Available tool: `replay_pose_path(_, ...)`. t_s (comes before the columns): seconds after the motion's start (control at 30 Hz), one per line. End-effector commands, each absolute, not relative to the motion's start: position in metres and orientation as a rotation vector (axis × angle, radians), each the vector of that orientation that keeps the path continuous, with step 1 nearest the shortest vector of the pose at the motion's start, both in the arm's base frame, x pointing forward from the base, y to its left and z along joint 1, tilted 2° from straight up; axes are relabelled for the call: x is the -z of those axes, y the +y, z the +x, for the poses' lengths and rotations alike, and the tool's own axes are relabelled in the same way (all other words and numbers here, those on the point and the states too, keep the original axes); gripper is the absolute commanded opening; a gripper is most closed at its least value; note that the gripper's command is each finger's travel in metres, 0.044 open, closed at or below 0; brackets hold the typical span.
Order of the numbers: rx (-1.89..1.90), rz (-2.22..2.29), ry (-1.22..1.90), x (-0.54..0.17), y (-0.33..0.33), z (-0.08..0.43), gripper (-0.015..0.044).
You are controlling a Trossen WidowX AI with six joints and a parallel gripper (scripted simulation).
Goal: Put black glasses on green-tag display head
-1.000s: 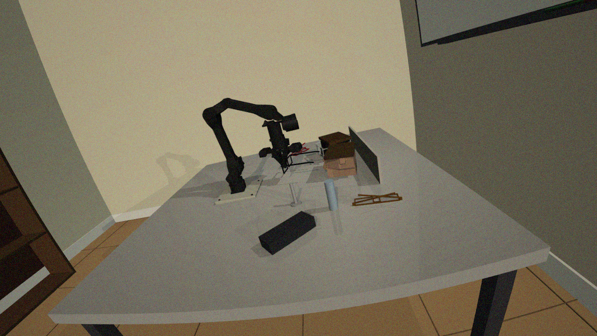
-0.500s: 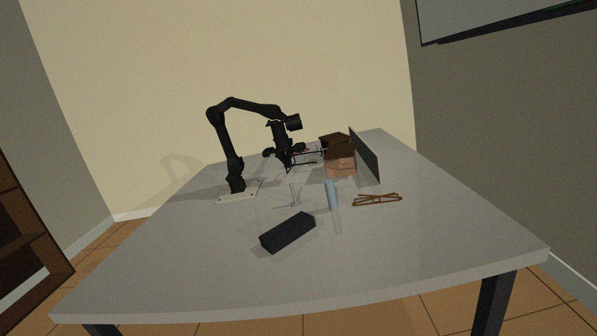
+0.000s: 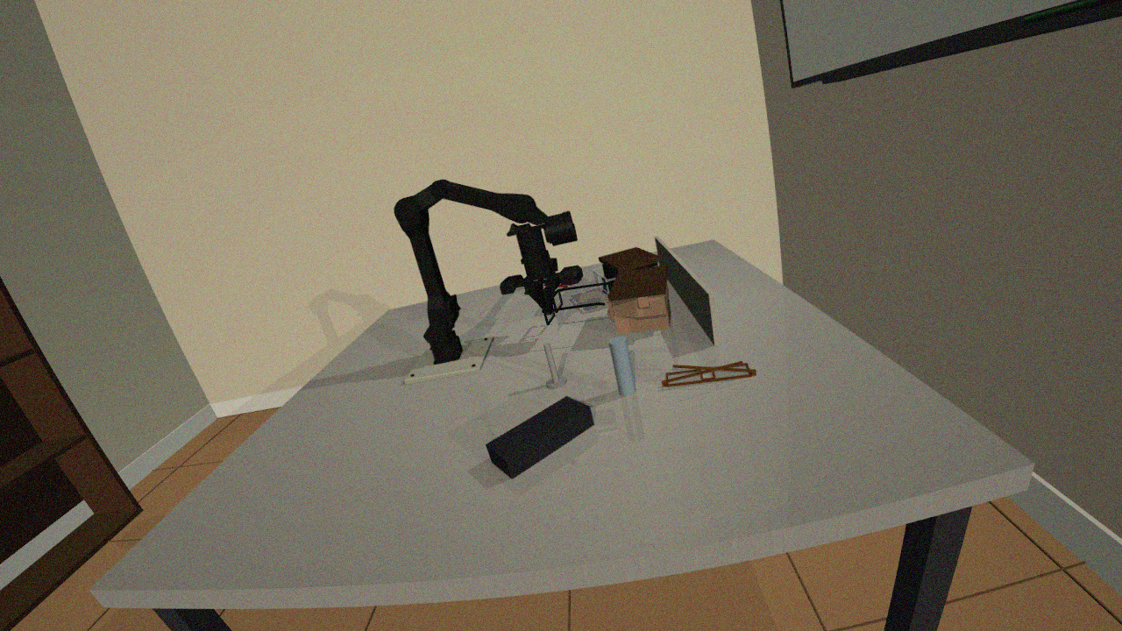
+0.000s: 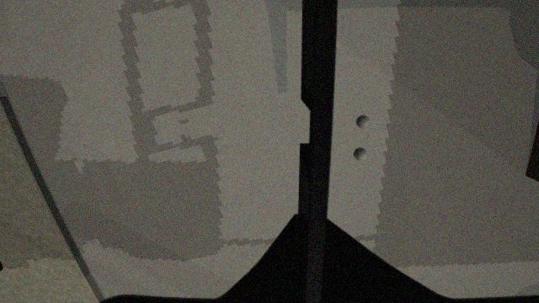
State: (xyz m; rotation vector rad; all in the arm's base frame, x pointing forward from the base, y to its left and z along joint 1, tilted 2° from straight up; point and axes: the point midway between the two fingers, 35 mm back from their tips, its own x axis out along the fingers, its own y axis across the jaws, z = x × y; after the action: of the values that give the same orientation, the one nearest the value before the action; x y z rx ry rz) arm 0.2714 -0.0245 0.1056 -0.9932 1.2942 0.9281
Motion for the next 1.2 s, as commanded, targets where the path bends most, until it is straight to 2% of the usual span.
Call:
replay_pose_path(0.0,-0.932,-0.996,1.287,-0.106,-0.026,0.278,0.0000)
replay_pose_path(1.17,-0.928,-0.999,1.284,-0.110,-0.042,0.326,0.0000)
